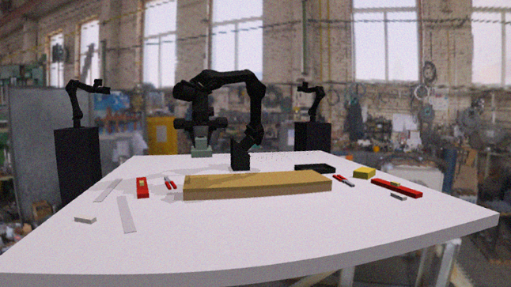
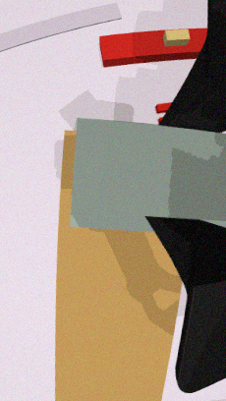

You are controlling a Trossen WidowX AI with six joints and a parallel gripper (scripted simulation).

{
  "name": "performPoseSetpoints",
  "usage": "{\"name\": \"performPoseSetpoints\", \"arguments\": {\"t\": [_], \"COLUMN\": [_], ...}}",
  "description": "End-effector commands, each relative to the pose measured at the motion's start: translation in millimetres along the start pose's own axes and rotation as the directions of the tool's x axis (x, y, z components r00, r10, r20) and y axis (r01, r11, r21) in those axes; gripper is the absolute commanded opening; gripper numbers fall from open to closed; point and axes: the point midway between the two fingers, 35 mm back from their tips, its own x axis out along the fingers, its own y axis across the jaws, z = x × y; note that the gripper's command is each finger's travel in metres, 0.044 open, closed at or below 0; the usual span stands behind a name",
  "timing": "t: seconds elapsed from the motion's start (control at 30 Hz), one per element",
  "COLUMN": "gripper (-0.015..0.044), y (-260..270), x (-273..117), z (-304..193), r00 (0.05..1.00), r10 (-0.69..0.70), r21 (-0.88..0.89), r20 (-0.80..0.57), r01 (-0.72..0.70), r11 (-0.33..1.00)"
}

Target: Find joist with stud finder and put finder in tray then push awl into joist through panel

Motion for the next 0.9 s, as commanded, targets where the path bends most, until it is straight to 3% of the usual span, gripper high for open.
{"name": "performPoseSetpoints", "arguments": {"t": [0.0,0.87], "gripper": [0.0,0.0], "y": [25,213], "x": [-5,3], "z": [14,50], "r00": [1.0,1.0], "r10": [-0.01,0.009], "r21": [-0.066,-0.464], "r20": [0.001,-0.03], "r01": [0.01,-0.022], "r11": [0.998,0.886]}}
